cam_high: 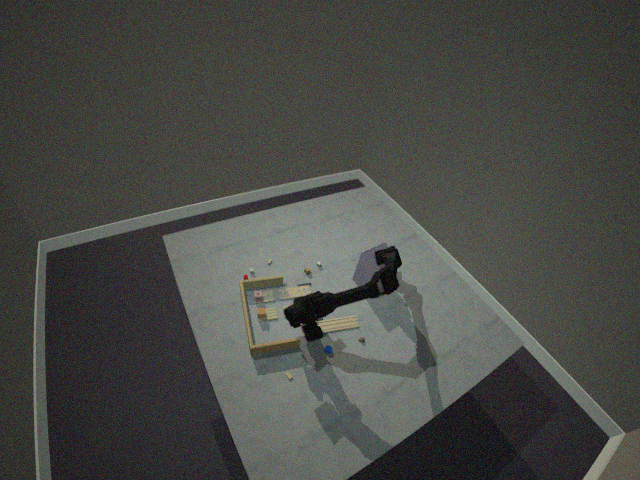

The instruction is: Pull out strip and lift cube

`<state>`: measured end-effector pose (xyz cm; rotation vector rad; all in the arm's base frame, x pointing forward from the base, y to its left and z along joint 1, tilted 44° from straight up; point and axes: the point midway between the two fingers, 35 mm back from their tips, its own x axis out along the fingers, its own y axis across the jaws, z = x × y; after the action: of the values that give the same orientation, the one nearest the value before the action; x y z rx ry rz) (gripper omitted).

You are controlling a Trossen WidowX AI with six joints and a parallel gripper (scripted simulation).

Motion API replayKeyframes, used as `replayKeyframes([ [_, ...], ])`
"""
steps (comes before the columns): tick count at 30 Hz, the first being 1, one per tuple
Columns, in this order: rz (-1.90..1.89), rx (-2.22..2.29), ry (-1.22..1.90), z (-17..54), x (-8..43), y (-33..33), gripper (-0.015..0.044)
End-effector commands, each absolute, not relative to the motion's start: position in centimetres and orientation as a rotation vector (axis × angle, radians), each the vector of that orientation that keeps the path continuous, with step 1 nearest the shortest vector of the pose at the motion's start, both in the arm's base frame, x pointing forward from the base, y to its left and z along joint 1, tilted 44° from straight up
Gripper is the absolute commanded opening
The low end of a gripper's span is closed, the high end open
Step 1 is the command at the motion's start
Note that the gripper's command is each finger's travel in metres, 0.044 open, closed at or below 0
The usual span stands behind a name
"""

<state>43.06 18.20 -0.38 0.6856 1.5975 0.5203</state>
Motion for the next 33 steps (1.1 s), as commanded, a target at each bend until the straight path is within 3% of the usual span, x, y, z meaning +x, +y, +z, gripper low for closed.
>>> replayKeyframes([
  [1,0.521,0.685,1.597,-0.4,43.1,18.2,0.0118],
  [7,0.52,0.685,1.598,-0.2,42.6,17.8,0.0],
  [33,0.515,0.691,1.609,1.3,35.6,13.0,0.0],
])
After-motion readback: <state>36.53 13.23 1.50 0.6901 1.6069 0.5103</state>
